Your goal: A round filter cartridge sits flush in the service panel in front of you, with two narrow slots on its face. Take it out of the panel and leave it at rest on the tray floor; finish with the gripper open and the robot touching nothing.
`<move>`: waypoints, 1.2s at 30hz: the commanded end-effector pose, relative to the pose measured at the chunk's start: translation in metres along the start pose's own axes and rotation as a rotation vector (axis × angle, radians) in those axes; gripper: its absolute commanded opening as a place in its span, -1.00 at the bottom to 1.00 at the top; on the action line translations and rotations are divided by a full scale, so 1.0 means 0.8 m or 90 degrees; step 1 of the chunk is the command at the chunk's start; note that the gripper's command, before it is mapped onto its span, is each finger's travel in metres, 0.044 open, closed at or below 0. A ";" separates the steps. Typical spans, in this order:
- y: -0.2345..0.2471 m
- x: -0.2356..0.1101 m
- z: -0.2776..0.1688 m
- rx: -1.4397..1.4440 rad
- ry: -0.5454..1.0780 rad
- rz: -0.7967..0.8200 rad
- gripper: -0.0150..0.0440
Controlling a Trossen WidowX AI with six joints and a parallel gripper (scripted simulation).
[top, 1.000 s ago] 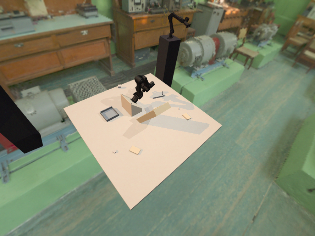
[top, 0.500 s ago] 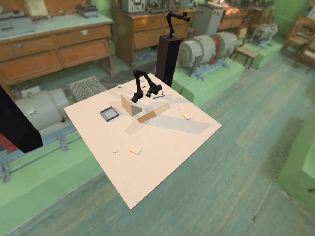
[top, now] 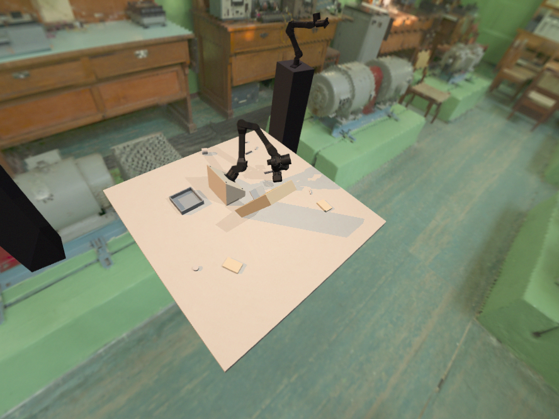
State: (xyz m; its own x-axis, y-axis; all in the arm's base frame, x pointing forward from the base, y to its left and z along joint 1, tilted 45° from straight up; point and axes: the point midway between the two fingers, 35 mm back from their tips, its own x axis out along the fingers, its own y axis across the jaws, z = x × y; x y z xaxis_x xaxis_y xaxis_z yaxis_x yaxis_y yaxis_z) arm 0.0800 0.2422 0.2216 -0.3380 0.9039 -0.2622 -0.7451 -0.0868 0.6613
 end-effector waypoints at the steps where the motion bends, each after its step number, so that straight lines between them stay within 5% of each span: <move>1: -0.053 -0.046 0.037 -0.105 -0.069 -0.112 -0.14; 13: -0.150 -0.200 0.073 -0.319 -0.128 -0.407 -0.14; 24: -0.189 -0.394 0.029 -0.468 -0.046 -0.726 -0.14; 32: -0.210 -0.483 -0.064 -0.469 0.011 -0.809 -0.14; 36: -0.210 -0.490 -0.073 -0.469 0.014 -0.816 -0.14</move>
State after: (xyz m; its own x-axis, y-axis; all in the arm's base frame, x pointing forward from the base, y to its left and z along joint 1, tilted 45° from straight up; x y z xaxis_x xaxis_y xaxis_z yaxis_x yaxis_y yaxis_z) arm 0.3066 -0.1105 0.1749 0.7479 0.5310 -0.3984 -0.6626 0.5608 -0.4965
